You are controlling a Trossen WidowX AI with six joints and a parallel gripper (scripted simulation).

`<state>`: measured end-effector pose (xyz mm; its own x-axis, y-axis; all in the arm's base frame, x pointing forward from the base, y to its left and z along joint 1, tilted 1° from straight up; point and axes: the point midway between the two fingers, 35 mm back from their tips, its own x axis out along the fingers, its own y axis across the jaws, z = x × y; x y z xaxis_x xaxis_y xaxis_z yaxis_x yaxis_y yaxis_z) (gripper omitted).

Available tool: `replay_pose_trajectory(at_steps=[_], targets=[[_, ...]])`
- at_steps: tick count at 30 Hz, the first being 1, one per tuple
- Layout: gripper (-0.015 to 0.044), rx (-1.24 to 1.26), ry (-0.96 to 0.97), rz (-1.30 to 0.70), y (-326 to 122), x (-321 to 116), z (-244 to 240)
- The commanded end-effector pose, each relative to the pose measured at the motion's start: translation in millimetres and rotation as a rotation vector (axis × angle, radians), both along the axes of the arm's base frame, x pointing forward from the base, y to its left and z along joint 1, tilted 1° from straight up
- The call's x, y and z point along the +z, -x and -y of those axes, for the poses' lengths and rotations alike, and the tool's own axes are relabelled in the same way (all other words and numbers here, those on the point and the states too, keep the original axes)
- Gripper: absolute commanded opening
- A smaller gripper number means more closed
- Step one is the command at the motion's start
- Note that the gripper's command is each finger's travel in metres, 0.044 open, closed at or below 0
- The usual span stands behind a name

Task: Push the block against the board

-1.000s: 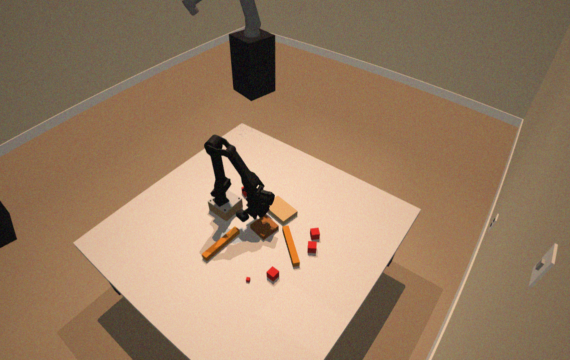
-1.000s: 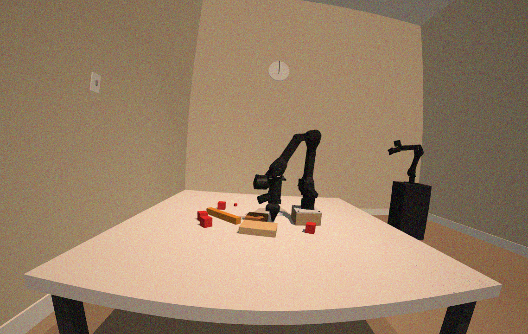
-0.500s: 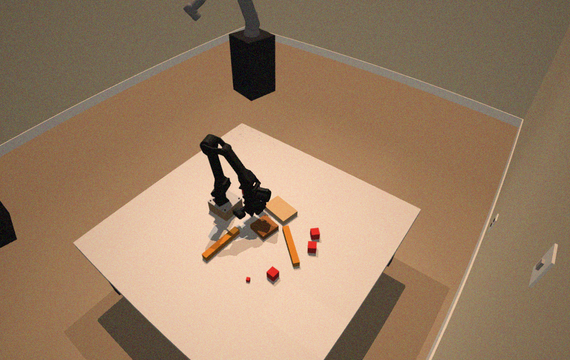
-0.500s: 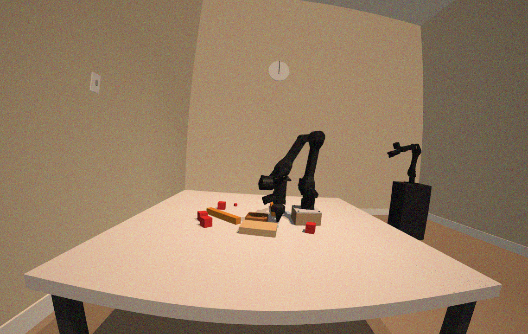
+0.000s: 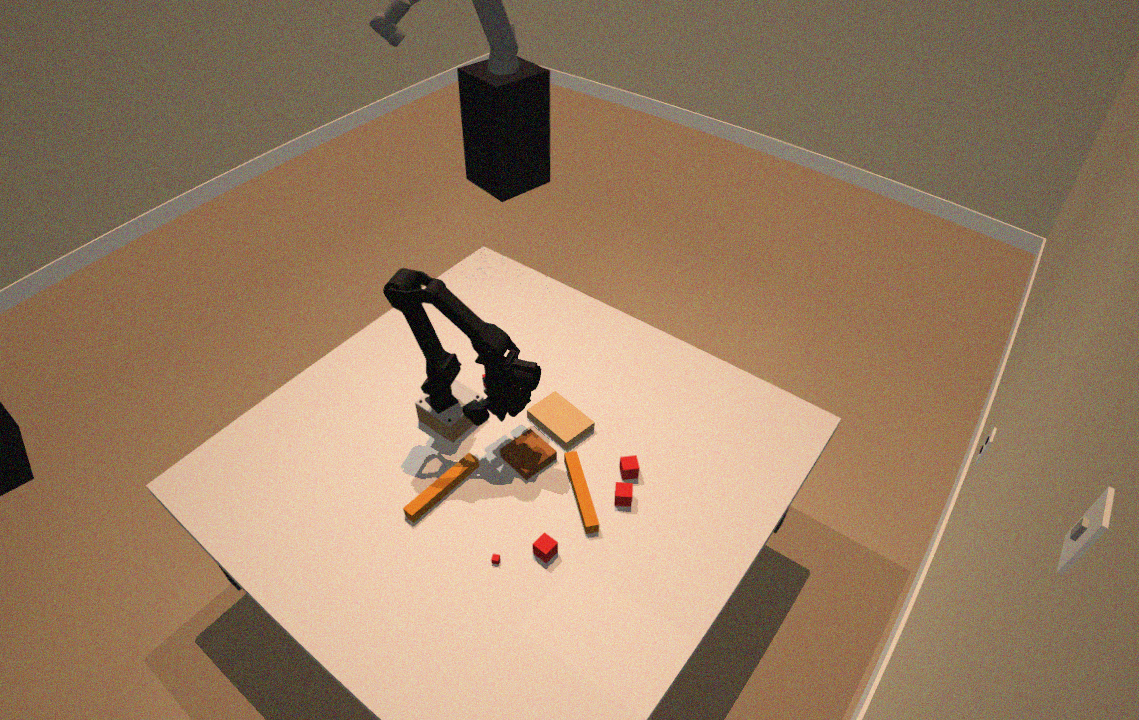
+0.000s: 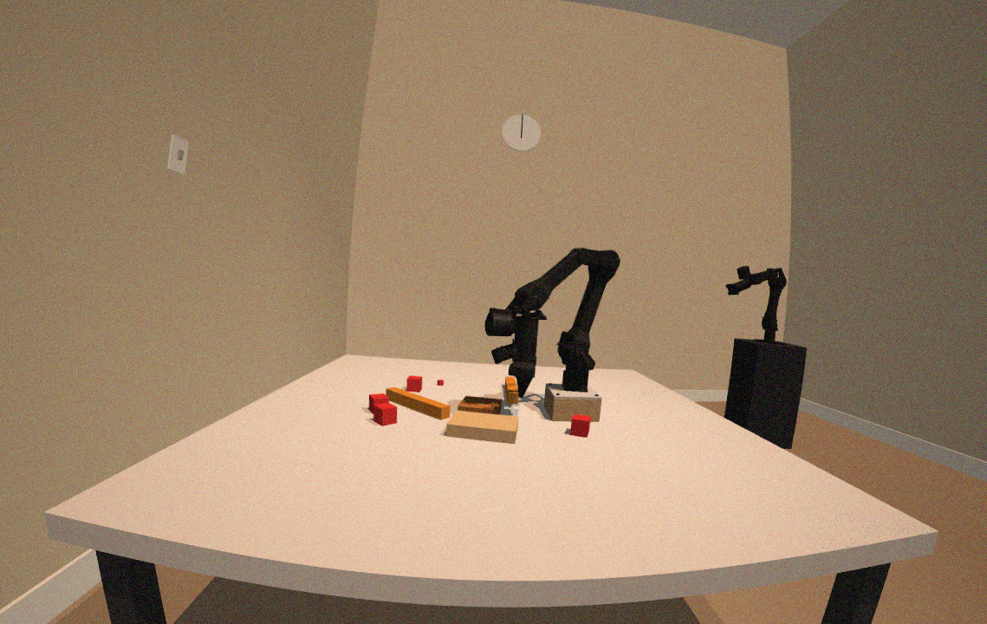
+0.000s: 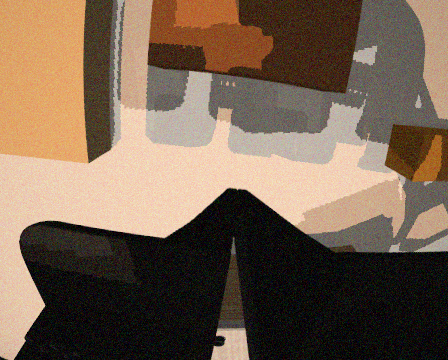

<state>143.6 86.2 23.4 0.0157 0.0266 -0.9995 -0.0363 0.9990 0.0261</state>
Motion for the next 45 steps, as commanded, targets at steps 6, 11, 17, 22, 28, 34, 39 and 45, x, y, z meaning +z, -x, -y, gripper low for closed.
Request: replay_pose_trajectory(at_steps=[6, 11, 17, 22, 28, 34, 39, 45], targets=[[0.0000, 0.123, 0.005, -0.003, -6.8, 8.3, 3.9], [0.0000, 0.297, 0.008, 0.002, -19.6, 9.6, 8.4], [0.0000, 0.505, 0.012, 0.009, -35.0, 10.7, 15.3], [0.0000, 0.679, 0.015, 0.014, -47.7, 11.2, 22.4], [0.0000, 0.888, 0.020, 0.019, -62.7, 11.1, 32.4], [0.0000, 1.097, 0.024, 0.024, -77.2, 10.5, 44.2], [0.0000, 1.271, 0.027, 0.029, -88.9, 9.5, 55.2], [0.0000, 1.463, 0.031, 0.033, -101.2, 7.9, 68.9]])
